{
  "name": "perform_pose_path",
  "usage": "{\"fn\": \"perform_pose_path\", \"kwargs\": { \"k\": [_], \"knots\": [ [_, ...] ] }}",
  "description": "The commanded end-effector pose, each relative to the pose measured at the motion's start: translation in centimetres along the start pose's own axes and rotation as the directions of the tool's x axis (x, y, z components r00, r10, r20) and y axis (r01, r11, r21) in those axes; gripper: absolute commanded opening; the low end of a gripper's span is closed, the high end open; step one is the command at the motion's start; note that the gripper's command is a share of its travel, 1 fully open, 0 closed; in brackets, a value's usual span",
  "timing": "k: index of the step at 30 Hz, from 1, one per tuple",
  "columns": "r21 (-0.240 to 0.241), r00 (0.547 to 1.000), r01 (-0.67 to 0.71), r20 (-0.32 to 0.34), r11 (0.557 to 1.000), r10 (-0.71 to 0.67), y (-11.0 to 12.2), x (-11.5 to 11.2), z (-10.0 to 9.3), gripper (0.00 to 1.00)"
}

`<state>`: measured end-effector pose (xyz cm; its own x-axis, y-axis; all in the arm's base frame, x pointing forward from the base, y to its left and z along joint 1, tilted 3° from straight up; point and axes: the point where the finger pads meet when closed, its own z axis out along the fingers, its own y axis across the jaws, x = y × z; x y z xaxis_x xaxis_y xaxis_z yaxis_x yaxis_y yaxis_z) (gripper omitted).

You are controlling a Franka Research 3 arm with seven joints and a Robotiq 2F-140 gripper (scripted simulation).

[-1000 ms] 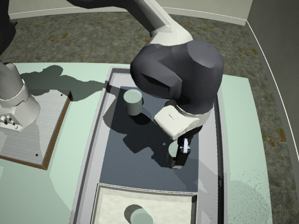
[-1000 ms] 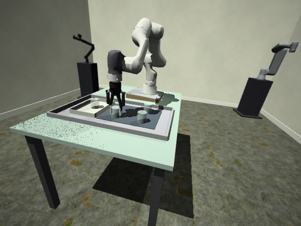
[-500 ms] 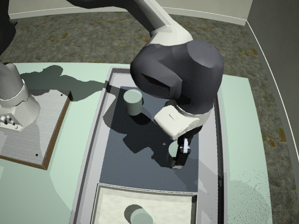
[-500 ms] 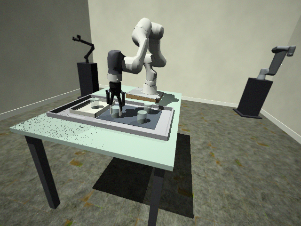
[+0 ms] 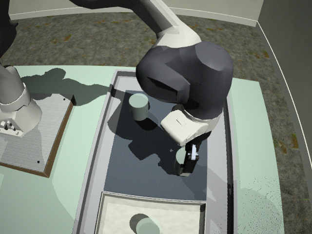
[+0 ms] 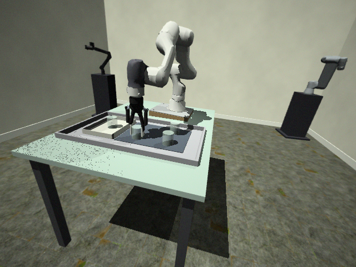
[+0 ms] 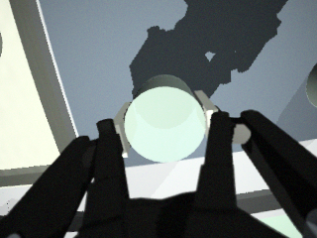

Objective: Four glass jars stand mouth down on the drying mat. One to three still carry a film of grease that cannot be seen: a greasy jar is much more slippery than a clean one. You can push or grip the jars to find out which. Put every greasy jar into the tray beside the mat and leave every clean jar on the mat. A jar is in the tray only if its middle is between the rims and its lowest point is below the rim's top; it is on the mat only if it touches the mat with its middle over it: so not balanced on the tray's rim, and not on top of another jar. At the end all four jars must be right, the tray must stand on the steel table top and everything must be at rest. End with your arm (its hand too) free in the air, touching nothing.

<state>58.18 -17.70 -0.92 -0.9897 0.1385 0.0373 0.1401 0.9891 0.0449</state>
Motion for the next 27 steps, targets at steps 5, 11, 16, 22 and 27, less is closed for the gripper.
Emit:
{"fn": "perform_pose_path", "kwargs": {
  "k": [5, 11, 16, 22, 27],
  "knots": [
    [-0.001, 1.000, 0.001, 0.002, 1.000, -0.001, -0.05, -0.05, 0.06, 0.37],
    [-0.001, 1.000, 0.001, 0.002, 1.000, -0.001, -0.05, -0.05, 0.06, 0.37],
    [-0.001, 1.000, 0.001, 0.002, 1.000, -0.001, -0.05, -0.05, 0.06, 0.34],
    [-0.001, 1.000, 0.001, 0.002, 1.000, -0.001, -0.05, -0.05, 0.06, 0.34],
    [-0.001, 1.000, 0.001, 0.002, 1.000, -0.001, -0.05, -0.05, 0.06, 0.34]
  ]
}}
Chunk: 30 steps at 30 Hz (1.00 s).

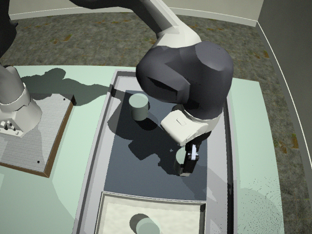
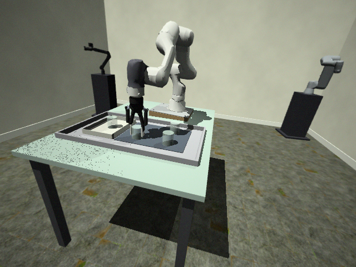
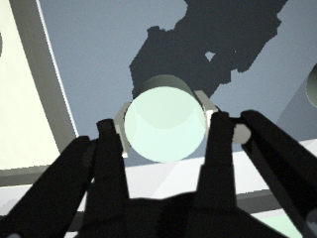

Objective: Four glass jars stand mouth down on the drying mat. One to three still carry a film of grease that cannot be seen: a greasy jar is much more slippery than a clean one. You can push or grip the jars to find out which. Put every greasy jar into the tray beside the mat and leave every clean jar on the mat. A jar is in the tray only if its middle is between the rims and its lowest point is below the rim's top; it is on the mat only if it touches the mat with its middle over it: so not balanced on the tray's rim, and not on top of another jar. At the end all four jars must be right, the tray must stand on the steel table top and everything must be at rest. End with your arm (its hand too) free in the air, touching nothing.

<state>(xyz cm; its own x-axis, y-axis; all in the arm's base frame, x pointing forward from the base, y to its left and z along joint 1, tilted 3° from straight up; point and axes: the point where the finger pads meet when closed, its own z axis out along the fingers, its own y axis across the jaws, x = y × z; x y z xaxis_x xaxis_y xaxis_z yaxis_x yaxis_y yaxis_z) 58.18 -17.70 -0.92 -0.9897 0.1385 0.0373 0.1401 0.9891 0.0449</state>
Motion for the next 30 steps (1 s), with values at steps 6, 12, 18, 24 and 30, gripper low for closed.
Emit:
{"fn": "perform_pose_path", "kwargs": {
  "k": [6, 12, 18, 24, 30],
  "knots": [
    [-0.001, 1.000, 0.001, 0.002, 1.000, -0.001, 0.0, 0.0, 0.1, 0.00],
    [-0.001, 1.000, 0.001, 0.002, 1.000, -0.001, 0.0, 0.0, 0.1, 0.00],
    [-0.001, 1.000, 0.001, 0.002, 1.000, -0.001, 0.0, 0.0, 0.1, 0.00],
    [-0.001, 1.000, 0.001, 0.002, 1.000, -0.001, 0.0, 0.0, -1.5, 0.00],
    [-0.001, 1.000, 0.001, 0.002, 1.000, -0.001, -0.1, 0.0, -2.6, 0.00]
  ]
}}
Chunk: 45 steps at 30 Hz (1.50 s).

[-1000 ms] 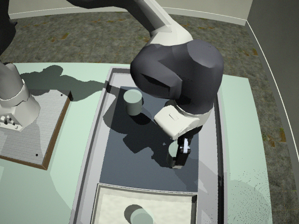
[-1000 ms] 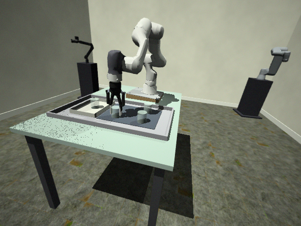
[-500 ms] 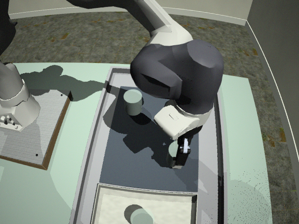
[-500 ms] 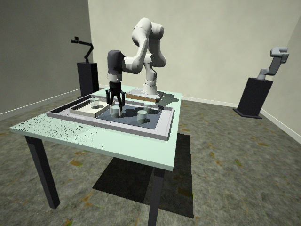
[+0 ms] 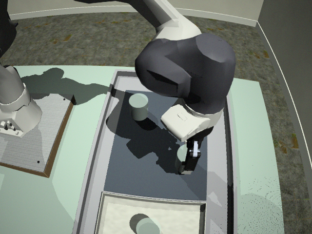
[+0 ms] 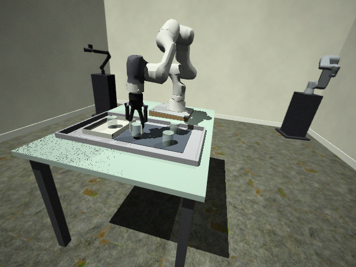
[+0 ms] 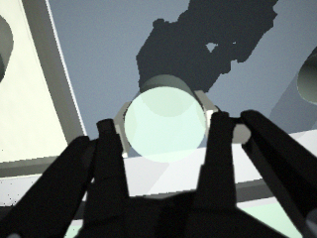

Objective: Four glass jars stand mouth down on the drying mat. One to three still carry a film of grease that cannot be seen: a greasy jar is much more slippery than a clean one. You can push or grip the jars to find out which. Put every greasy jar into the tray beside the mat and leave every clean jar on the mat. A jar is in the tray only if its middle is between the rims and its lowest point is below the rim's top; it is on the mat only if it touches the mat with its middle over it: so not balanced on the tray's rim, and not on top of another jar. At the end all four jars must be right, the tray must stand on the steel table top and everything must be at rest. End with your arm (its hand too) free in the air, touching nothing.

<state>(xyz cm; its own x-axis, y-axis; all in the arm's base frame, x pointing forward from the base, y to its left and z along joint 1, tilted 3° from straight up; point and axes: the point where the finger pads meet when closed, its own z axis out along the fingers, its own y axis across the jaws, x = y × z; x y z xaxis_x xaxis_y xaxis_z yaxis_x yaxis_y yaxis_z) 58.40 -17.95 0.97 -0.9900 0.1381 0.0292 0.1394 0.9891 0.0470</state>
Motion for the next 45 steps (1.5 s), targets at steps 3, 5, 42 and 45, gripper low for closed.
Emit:
{"fn": "perform_pose_path", "kwargs": {
  "k": [3, 5, 42, 45],
  "knots": [
    [0.001, 1.000, 0.000, -0.006, 1.000, 0.000, 0.1, 0.1, -1.5, 0.00],
    [0.001, 1.000, 0.000, -0.006, 1.000, 0.000, 0.1, 0.1, -2.0, 0.00],
    [0.001, 1.000, 0.000, -0.006, 1.000, 0.000, 0.1, 0.1, -10.7, 0.00],
    [0.001, 1.000, 0.000, -0.006, 1.000, 0.000, -0.2, 0.1, -11.2, 0.00]
  ]
}}
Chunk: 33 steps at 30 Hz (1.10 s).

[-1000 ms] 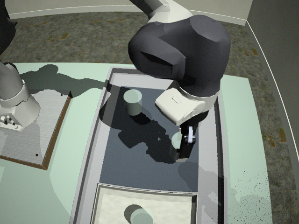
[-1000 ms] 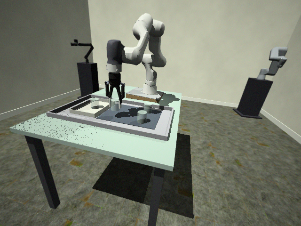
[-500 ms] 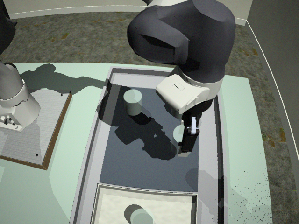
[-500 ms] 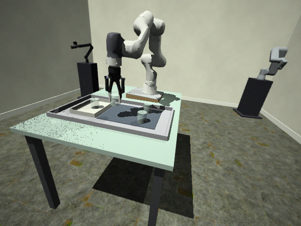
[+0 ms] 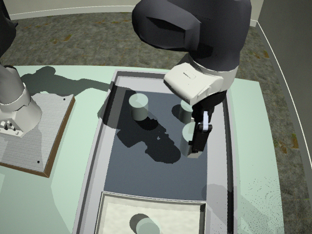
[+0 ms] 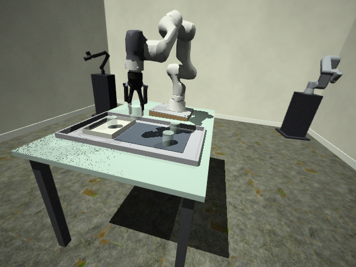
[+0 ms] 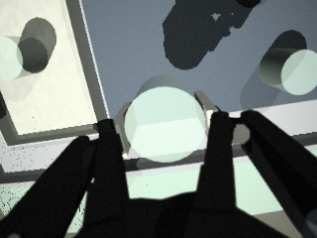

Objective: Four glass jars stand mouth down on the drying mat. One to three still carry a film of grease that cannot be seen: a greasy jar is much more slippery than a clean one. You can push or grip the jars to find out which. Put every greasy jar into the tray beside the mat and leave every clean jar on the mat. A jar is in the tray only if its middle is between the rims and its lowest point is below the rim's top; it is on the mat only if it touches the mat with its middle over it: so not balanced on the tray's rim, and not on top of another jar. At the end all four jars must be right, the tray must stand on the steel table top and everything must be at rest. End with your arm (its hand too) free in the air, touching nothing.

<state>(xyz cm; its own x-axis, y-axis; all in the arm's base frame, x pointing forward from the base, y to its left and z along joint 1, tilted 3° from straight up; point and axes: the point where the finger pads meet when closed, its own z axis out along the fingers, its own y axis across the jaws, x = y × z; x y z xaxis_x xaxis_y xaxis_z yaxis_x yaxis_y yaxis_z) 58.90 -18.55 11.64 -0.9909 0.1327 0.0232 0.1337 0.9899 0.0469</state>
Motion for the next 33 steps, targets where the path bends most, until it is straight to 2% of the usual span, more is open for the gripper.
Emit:
{"fn": "perform_pose_path", "kwargs": {
  "k": [1, 3, 33],
  "knots": [
    [0.000, 1.000, -0.006, -0.012, 1.000, 0.006, -0.5, 0.3, -0.5, 0.00],
    [0.000, 1.000, -0.006, -0.012, 1.000, 0.006, -0.5, 0.3, -0.5, 0.00],
    [0.000, 1.000, -0.006, -0.012, 1.000, 0.006, -9.8, -0.3, -0.5, 0.00]
  ]
}}
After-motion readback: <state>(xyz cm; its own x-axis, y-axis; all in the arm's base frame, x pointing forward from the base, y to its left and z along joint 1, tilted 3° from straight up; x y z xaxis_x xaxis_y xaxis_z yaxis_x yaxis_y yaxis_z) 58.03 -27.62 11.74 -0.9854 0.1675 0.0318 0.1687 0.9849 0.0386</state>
